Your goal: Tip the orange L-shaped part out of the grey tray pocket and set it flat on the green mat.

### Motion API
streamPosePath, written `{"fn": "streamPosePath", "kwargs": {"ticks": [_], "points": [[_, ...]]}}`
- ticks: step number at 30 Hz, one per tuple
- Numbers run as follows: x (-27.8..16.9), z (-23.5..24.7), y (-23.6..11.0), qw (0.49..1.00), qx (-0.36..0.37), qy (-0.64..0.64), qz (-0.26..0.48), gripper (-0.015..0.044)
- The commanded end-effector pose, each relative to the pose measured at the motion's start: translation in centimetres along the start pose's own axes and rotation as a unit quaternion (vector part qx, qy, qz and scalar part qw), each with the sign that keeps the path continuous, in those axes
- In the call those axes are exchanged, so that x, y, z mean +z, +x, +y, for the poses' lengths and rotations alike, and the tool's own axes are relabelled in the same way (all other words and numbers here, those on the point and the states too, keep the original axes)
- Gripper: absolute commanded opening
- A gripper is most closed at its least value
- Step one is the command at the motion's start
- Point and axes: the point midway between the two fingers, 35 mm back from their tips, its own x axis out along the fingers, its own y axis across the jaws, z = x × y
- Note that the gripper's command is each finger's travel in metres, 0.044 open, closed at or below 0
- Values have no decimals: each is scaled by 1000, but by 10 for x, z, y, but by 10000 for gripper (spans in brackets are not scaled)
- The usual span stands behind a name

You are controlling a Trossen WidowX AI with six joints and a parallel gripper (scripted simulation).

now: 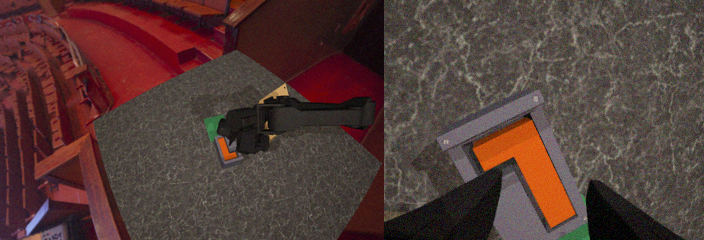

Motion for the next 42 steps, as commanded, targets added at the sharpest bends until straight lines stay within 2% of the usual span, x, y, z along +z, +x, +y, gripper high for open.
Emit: {"fn": "streamPosePath", "kwargs": {"ticks": [1, 5, 22, 25, 31, 42], "points": [[12, 15, 40, 891, 57, 431, 129, 180], [13, 17, 43, 859, 51, 490, 143, 180], [13, 17, 43, 859, 51, 490, 143, 180], [10, 19, 57, 859, 50, 490, 143, 180], [-1, 34, 111, 859, 53, 490, 142, 180], [-3, 36, 119, 858, 53, 490, 142, 180]]}}
